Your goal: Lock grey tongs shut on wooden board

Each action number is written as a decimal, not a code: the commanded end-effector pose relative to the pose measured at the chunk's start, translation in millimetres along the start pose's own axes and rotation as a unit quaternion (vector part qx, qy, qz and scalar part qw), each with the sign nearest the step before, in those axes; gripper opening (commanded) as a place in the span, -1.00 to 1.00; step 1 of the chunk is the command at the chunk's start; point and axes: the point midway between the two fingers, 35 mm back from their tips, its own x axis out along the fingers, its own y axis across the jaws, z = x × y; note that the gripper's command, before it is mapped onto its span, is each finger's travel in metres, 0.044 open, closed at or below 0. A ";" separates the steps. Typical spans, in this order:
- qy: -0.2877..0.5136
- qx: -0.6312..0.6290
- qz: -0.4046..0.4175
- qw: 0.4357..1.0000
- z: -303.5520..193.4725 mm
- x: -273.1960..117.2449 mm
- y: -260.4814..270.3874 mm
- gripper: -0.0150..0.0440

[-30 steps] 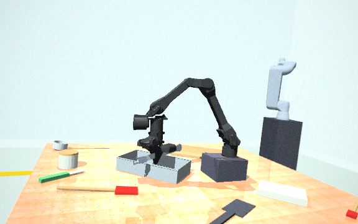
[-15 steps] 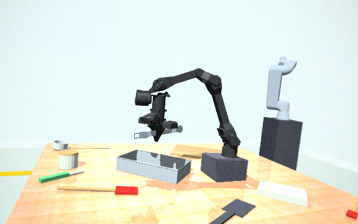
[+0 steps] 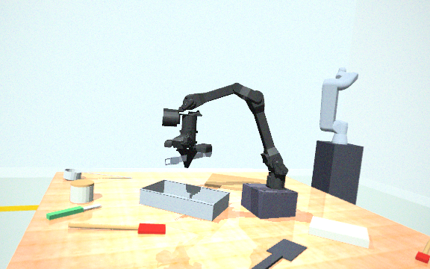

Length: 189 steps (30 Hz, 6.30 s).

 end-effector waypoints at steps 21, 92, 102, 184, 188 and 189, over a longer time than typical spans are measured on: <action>0.001 -0.221 -0.010 0.975 -132.0 -7.1 -55.3 -1.00; 0.000 0.524 -0.013 0.851 -323.3 -9.7 -44.4 -1.00; -0.002 0.686 -0.013 0.727 -343.9 -9.8 -37.2 -1.00; -0.016 0.735 -0.006 -0.677 -479.8 -13.1 55.0 -1.00; -0.016 0.735 -0.006 -0.677 -479.8 -13.1 55.0 -1.00; -0.016 0.735 -0.006 -0.677 -479.8 -13.1 55.0 -1.00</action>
